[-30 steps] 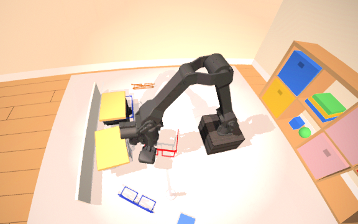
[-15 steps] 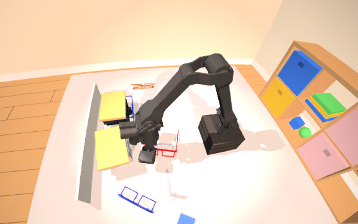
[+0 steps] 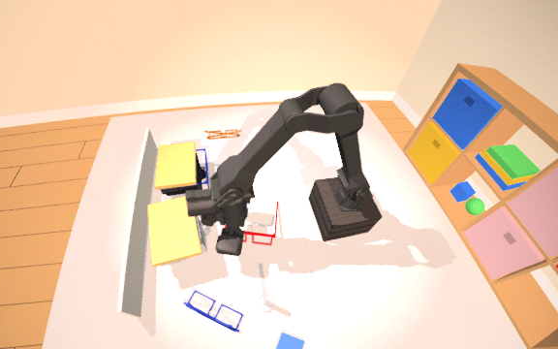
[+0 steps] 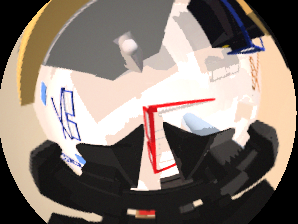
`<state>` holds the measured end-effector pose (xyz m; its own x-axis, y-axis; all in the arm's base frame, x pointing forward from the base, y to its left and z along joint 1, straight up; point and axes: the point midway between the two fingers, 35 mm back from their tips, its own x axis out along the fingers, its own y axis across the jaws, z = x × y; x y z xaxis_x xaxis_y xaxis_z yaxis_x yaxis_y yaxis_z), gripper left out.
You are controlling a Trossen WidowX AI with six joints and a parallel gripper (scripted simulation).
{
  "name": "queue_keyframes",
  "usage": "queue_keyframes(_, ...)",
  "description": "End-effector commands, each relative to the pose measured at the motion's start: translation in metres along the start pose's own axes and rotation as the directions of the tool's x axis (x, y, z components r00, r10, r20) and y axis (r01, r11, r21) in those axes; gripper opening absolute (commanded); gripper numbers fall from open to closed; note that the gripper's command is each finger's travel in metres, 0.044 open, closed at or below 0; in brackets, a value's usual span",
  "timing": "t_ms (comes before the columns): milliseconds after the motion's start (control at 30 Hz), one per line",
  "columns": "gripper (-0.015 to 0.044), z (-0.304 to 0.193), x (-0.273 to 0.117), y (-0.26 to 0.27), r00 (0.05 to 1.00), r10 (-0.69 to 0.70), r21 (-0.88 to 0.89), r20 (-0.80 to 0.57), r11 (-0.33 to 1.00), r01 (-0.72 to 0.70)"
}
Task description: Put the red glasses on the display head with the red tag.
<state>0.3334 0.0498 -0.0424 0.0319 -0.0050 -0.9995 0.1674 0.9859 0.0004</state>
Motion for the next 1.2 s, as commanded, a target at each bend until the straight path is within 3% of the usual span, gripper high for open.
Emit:
queue_keyframes(0, 0.014, -0.0017, 0.0043, 0.0001, 1.0, 0.002, -0.003, -0.007, 1.0, -0.002)
queue_keyframes(300, 0.014, -0.0017, 0.0043, 0.0001, 1.0, 0.002, -0.003, -0.007, 1.0, -0.002)
queue_keyframes(1000, 0.0, 0.0, 0.0, 0.0, 1.0, 0.0, 0.0, 0.0, 1.0, 0.0)
queue_keyframes(1167, 0.0, 0.0006, -0.0038, 0.0001, 1.0, 0.0, 0.0, 0.0, 1.0, 0.0)
